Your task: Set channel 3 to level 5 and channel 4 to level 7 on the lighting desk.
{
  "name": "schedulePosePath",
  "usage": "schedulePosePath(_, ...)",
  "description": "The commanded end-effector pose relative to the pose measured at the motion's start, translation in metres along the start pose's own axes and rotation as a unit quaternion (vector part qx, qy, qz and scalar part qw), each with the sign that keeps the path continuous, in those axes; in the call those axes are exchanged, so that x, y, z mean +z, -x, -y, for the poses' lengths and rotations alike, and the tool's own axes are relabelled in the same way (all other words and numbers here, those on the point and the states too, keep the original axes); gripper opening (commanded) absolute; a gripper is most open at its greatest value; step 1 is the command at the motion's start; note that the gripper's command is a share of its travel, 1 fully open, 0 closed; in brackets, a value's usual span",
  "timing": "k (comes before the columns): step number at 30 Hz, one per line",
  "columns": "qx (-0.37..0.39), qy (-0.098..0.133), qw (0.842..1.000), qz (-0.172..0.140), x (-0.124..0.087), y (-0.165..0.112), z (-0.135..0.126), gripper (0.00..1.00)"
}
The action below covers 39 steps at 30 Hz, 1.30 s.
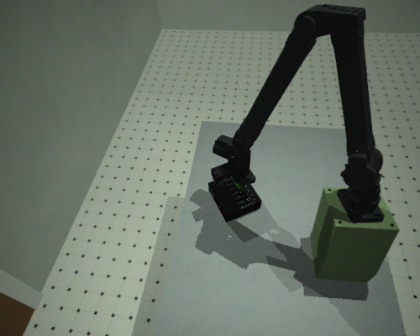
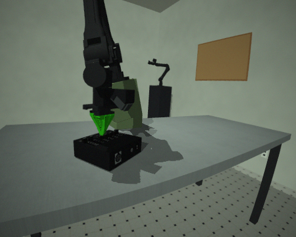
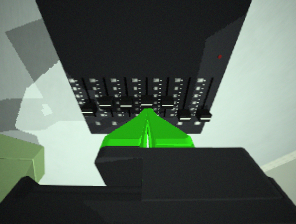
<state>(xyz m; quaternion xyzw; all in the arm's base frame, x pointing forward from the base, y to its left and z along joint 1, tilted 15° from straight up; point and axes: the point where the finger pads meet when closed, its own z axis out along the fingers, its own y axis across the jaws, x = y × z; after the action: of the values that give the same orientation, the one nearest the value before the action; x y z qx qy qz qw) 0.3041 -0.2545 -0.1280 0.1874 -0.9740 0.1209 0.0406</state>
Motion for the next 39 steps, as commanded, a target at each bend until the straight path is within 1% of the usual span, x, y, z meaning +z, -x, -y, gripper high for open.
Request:
schedulePosePath(1, -0.004, -0.006, 1.000, 0.009, -0.0025, 0.0165, 0.0068, 0.00)
schedulePosePath(16, -0.004, -0.005, 1.000, 0.008, -0.0020, 0.0164, 0.0061, 0.00)
schedulePosePath(39, -0.003, -0.008, 1.000, 0.010, -0.0033, 0.0250, 0.0074, 0.00)
